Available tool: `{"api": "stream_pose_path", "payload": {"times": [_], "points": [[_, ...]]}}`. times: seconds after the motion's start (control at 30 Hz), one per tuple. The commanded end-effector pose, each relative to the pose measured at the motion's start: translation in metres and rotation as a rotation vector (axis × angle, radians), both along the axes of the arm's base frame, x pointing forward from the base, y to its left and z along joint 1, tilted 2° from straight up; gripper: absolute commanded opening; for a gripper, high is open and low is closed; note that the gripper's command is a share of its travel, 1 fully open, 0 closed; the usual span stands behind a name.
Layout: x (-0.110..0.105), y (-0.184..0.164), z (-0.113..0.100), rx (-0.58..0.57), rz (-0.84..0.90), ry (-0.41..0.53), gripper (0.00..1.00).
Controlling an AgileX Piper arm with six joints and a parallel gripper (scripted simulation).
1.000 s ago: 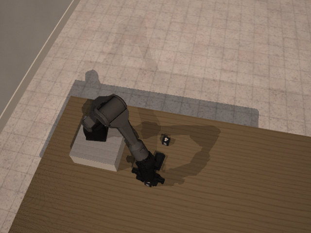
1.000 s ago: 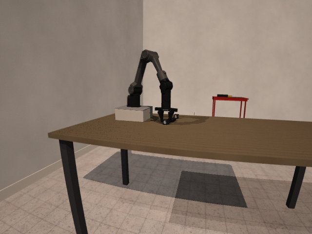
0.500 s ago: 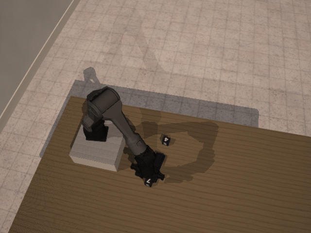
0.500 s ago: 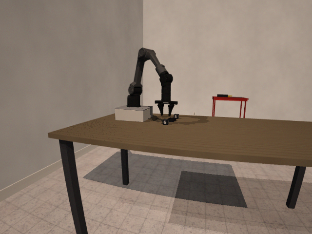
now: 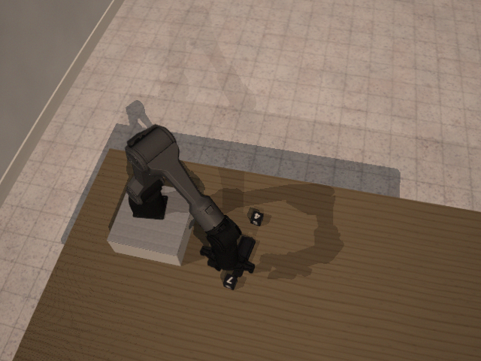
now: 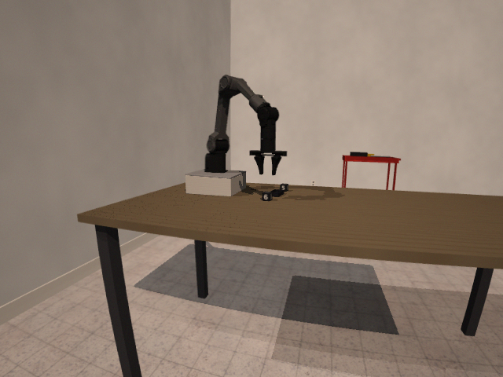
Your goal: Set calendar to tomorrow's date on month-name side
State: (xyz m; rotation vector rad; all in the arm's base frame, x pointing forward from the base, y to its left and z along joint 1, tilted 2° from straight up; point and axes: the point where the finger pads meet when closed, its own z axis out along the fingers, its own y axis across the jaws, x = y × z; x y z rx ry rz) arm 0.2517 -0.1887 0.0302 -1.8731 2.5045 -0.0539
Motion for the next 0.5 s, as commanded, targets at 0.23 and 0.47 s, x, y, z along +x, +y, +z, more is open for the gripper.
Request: {"api": "stream_pose_path", "payload": {"times": [0.23,0.47], "points": [[-0.0004,-0.0004,0.0008,-0.001,-0.002,0.000,1.00],[-0.0004,-0.0004,0.0008,-0.001,-0.002,0.000,1.00]]}}
